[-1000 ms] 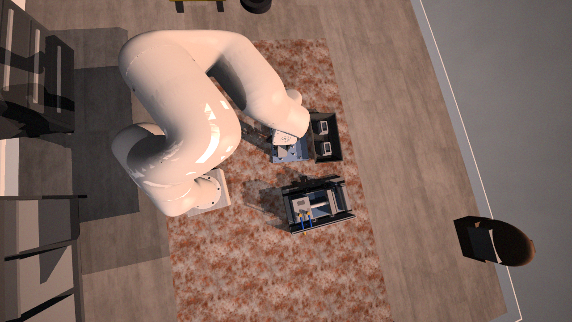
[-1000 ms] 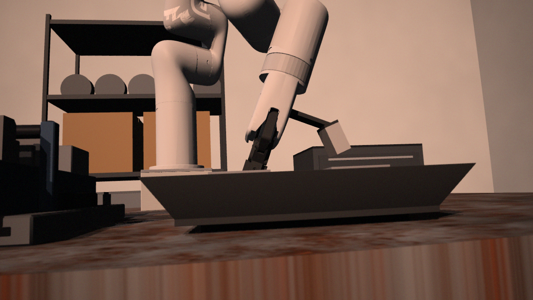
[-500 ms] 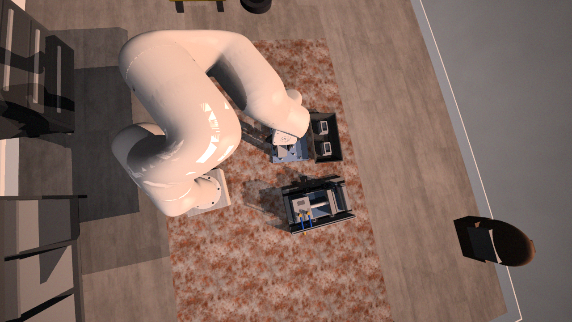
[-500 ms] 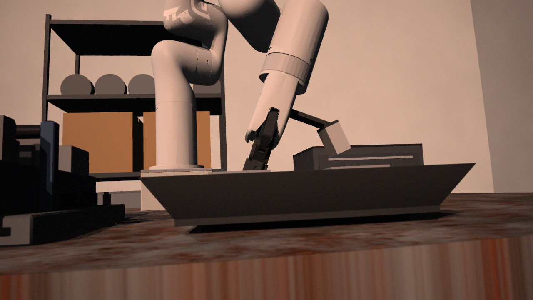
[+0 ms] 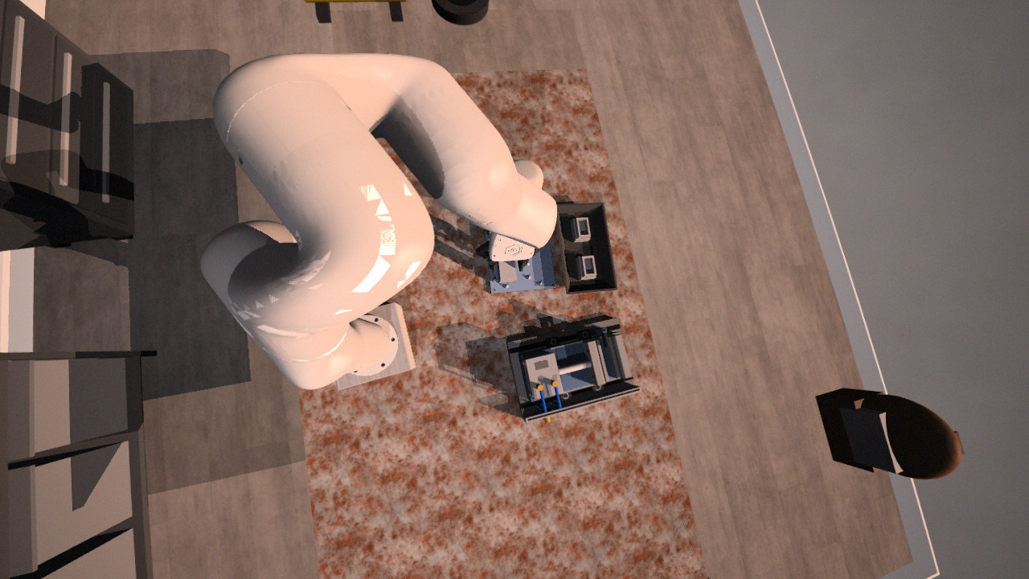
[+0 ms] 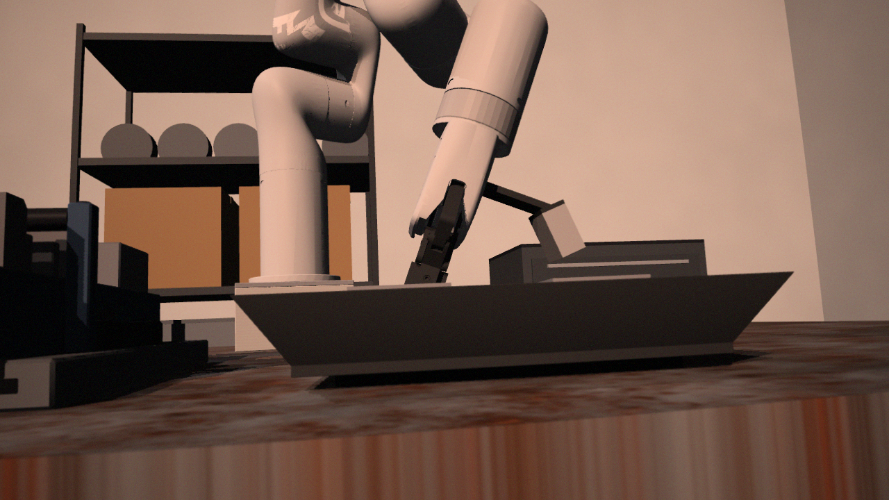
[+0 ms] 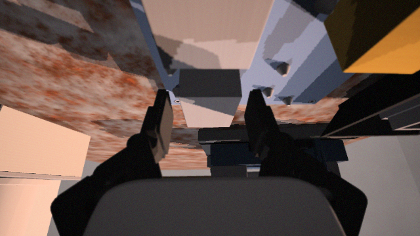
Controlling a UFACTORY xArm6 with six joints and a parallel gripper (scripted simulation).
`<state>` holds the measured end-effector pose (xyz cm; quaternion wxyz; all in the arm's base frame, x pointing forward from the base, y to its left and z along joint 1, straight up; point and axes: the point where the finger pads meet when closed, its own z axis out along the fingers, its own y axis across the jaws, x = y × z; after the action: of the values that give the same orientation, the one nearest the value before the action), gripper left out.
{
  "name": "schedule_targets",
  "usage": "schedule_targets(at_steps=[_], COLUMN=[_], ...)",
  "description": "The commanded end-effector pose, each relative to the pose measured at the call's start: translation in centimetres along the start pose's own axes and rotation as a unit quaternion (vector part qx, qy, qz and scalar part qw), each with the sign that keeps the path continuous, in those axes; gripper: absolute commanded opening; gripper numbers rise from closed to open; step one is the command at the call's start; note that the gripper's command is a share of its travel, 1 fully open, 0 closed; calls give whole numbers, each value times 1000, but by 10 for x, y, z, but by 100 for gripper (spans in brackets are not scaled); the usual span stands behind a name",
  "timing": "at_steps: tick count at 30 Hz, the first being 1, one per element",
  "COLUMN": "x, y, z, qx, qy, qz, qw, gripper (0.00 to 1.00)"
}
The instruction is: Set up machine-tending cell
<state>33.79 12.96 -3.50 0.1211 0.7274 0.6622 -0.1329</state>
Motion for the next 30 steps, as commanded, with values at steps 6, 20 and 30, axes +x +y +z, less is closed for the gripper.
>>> schedule_targets(at_steps=[6,20,30], x=[0,0,-5], y=[1,1,1], z=[-1,-2,-17], qx=[-1,-1,-1], qy=[1,1,1], qz=[0,0,0], qw=[1000,1000,1000], gripper=[69,69,69])
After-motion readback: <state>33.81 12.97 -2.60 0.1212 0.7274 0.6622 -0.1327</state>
